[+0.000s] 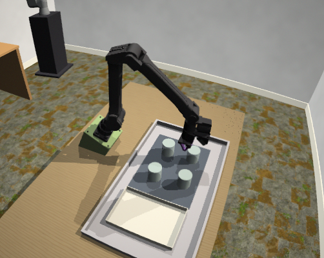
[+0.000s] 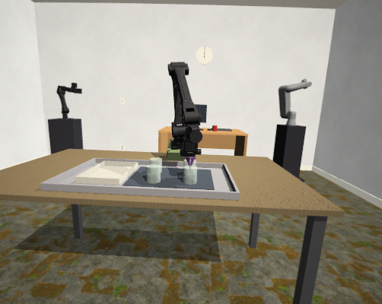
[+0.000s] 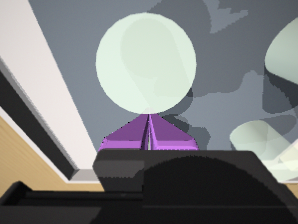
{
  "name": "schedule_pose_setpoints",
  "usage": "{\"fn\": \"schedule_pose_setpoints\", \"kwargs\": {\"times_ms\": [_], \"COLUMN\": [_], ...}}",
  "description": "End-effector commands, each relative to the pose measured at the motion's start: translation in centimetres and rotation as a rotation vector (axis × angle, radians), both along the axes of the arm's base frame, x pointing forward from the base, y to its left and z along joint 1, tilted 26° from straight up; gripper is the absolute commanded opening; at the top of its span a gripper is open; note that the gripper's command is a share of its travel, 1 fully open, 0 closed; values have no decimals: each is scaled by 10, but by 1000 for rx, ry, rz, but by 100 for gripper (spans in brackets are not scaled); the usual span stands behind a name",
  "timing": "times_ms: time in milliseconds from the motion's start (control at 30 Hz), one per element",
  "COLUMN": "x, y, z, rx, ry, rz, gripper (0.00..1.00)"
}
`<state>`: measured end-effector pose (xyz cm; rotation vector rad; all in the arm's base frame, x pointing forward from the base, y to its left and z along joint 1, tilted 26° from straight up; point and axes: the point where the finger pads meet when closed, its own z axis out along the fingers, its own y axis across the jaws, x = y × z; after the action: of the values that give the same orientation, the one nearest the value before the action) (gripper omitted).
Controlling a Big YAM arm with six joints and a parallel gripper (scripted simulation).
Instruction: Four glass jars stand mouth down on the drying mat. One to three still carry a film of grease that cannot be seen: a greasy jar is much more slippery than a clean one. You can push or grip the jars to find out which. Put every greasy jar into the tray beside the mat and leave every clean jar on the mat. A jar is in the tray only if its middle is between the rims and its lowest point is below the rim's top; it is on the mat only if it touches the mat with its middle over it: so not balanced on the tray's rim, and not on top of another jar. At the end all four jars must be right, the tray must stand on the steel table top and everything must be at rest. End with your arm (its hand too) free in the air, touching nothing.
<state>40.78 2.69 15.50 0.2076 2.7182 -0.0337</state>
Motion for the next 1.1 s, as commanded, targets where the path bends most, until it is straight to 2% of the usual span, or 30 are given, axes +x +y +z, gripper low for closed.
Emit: {"fn": "schedule_pose_setpoints", "kwargs": {"times_ms": [0, 1067], "x": [20, 23], "y": [-3, -3], "z": [18, 20], "rx": [2, 2], "ry": [-35, -35], "rz": [0, 0], "gripper": [0, 0]}}
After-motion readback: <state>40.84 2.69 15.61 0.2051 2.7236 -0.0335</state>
